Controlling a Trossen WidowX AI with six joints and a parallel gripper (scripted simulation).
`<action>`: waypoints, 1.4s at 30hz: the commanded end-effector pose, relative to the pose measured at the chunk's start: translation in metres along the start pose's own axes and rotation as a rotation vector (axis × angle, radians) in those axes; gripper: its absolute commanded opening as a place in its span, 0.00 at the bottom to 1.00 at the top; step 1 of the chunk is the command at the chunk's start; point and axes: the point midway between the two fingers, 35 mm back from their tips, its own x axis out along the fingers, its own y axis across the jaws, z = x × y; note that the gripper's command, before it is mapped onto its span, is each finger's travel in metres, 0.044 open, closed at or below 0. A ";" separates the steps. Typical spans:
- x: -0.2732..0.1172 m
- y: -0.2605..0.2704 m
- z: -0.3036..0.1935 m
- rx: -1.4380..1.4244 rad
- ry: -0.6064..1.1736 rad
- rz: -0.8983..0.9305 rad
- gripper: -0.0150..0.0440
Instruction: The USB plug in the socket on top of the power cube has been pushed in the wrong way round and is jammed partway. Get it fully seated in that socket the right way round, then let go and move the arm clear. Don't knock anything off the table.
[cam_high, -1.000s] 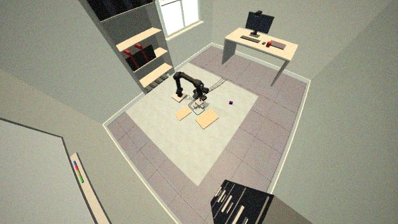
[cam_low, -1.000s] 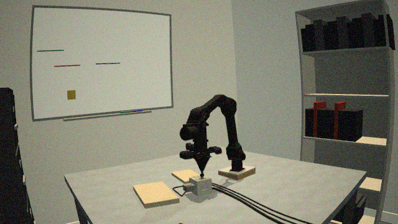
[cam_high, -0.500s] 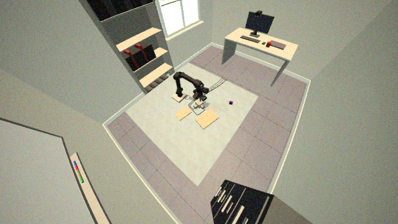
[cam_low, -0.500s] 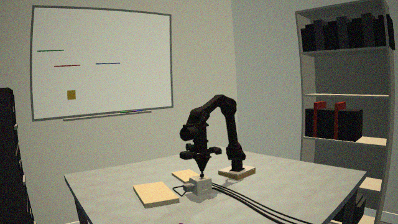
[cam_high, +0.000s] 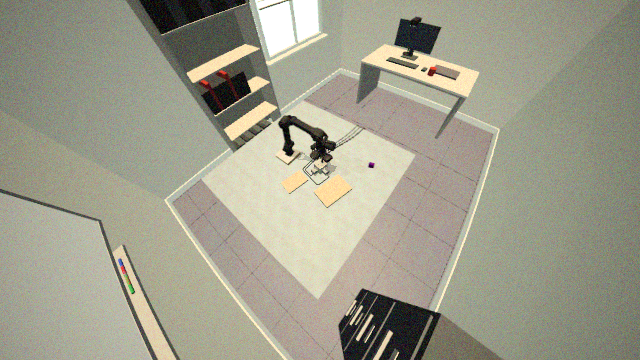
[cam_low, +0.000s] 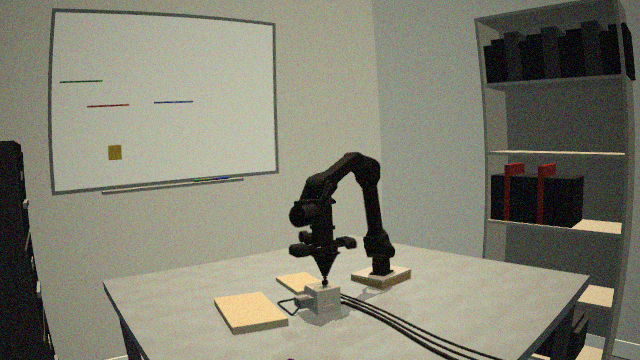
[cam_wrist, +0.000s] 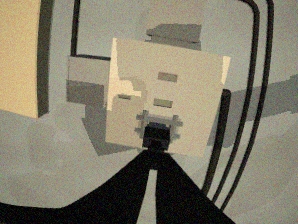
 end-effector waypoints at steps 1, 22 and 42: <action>0.002 -0.001 0.000 -0.003 0.004 -0.005 0.25; 0.004 -0.001 0.000 -0.003 0.004 -0.005 0.25; 0.006 -0.001 0.000 -0.003 0.004 -0.005 0.25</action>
